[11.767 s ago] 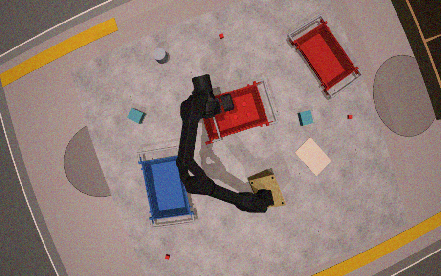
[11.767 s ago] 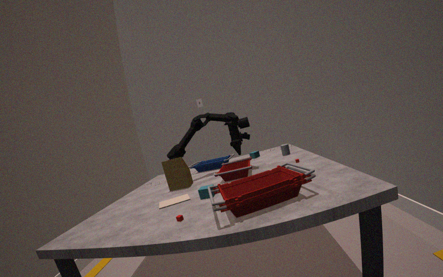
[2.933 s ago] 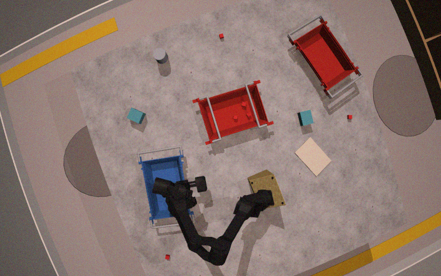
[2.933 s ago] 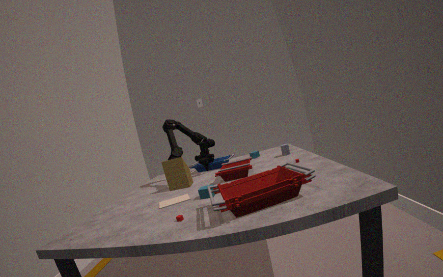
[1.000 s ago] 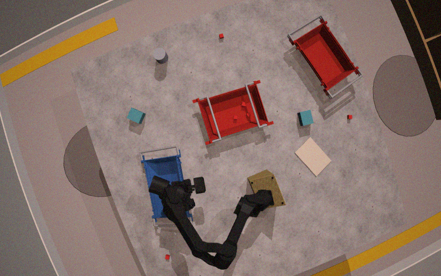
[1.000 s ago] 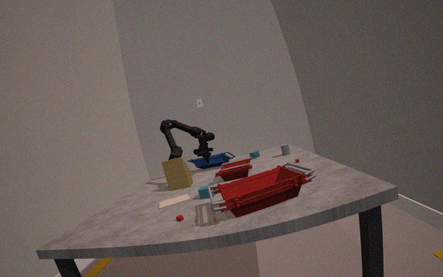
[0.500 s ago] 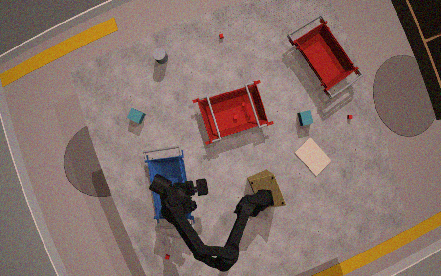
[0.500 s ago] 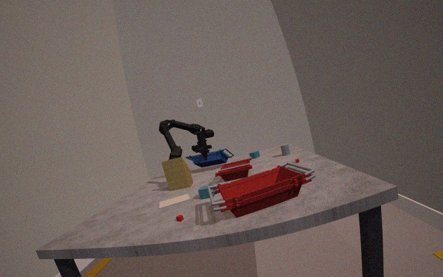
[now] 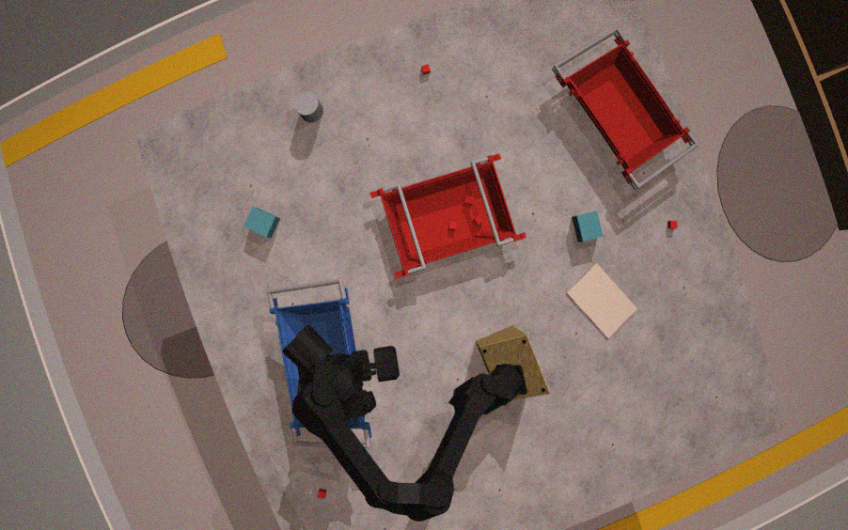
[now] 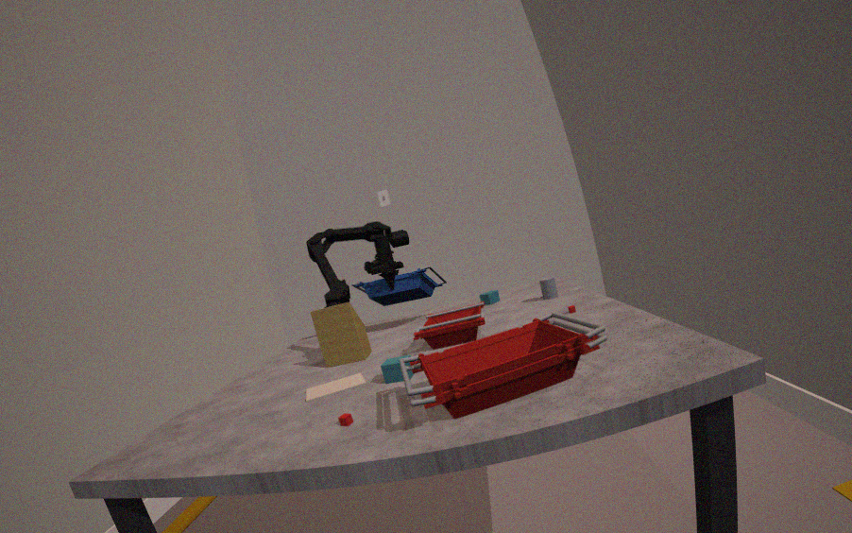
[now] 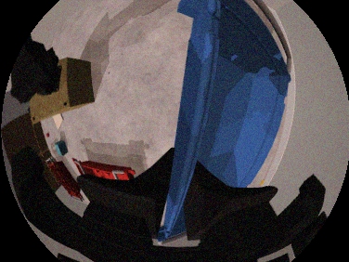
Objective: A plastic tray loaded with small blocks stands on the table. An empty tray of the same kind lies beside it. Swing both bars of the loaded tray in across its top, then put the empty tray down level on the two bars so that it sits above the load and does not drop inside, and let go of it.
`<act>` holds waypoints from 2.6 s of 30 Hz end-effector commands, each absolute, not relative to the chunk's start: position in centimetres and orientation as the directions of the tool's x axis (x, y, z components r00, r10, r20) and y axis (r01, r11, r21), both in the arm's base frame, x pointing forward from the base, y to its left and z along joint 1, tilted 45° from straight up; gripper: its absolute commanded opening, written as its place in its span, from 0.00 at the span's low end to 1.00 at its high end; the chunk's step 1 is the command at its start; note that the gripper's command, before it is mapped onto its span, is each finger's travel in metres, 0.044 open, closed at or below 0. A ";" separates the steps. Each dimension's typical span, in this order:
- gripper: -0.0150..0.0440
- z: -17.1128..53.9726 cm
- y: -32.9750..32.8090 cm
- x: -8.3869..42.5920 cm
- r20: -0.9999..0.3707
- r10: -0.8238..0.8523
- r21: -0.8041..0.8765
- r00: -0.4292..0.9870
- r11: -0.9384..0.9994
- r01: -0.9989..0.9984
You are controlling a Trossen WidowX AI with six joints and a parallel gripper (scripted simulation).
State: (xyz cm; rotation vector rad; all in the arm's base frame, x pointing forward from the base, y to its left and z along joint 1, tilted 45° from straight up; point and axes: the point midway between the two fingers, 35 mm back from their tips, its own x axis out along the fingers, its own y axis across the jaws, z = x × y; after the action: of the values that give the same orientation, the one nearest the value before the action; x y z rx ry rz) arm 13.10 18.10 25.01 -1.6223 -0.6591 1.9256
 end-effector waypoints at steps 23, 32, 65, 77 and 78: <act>0.25 27.2 16.7 13.1 -0.708 0.695 -0.690 -0.127 -0.719 -0.083; 0.25 27.0 16.7 13.6 -0.711 0.692 -0.684 -0.125 -0.721 -0.108; 0.25 20.8 12.7 24.9 -0.749 0.654 -0.465 -0.110 -0.635 -0.617; 0.25 17.9 10.0 28.1 -0.751 0.651 -0.355 -0.112 -0.541 -0.763; 0.25 17.6 9.8 28.4 -0.751 0.651 -0.345 -0.113 -0.532 -0.773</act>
State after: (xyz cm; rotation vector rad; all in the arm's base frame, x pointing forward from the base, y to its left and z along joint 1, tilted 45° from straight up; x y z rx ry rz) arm 27.23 10.83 17.85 -1.1477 0.1225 1.8536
